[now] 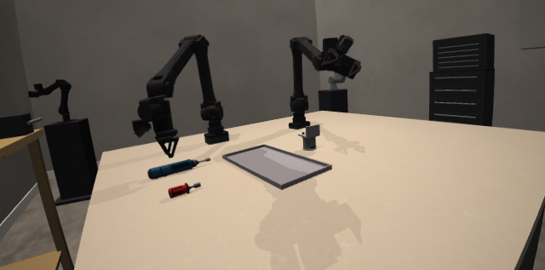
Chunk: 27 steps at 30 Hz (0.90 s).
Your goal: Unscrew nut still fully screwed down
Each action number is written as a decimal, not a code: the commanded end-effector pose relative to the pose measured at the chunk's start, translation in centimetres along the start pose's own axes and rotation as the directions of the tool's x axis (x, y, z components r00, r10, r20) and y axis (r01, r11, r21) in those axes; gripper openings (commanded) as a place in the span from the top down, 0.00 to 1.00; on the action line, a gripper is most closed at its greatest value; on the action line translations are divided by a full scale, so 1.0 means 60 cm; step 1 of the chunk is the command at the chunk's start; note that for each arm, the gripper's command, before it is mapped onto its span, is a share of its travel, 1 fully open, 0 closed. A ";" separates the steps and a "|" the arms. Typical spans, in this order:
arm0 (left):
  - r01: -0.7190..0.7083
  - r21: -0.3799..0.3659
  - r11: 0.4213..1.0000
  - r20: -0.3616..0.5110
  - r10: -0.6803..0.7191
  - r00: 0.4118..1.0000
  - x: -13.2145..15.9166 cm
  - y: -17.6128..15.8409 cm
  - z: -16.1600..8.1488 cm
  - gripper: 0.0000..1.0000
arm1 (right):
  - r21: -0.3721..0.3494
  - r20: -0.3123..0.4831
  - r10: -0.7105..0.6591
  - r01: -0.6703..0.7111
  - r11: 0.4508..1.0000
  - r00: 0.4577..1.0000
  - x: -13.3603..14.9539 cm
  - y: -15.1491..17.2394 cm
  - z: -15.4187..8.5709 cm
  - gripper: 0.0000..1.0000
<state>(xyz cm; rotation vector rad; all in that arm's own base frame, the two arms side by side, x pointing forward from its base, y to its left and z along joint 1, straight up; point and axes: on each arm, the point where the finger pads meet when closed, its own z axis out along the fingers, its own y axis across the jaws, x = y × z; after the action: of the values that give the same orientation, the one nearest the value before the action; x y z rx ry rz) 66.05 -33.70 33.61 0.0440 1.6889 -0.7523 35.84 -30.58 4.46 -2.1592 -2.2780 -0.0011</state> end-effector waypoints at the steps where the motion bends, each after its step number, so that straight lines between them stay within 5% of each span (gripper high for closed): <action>1: 0.006 0.019 1.000 0.040 -0.007 0.999 -0.042 -0.019 0.002 0.14 | -0.046 0.046 -0.011 0.013 0.999 0.999 -0.023 0.034 -0.044 0.35; 11: 0.006 0.019 1.000 0.040 -0.007 0.999 -0.042 -0.019 0.002 0.14 | -0.046 0.046 -0.011 0.013 0.999 0.999 -0.023 0.034 -0.044 0.35; 13: 0.006 0.019 1.000 0.040 -0.007 0.999 -0.042 -0.019 0.002 0.14 | -0.006 0.022 0.089 -0.089 0.996 0.996 -0.020 -0.029 -0.030 0.35; 22: 0.006 0.019 1.000 0.040 -0.007 0.999 -0.042 -0.019 0.002 0.14 | -0.022 0.071 0.390 -0.389 0.921 0.918 -0.094 -0.121 -0.083 0.35; 27: 0.006 0.019 1.000 0.040 -0.007 0.999 -0.042 -0.019 0.002 0.14 | 0.003 0.056 0.400 -0.400 0.916 0.915 -0.093 -0.116 -0.064 0.35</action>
<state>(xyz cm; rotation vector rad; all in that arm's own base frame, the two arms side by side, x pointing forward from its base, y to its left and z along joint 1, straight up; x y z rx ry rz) 66.05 -33.70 33.62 0.0440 1.6887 -0.7523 27.28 -36.60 7.94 -2.5922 -1.8147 0.0789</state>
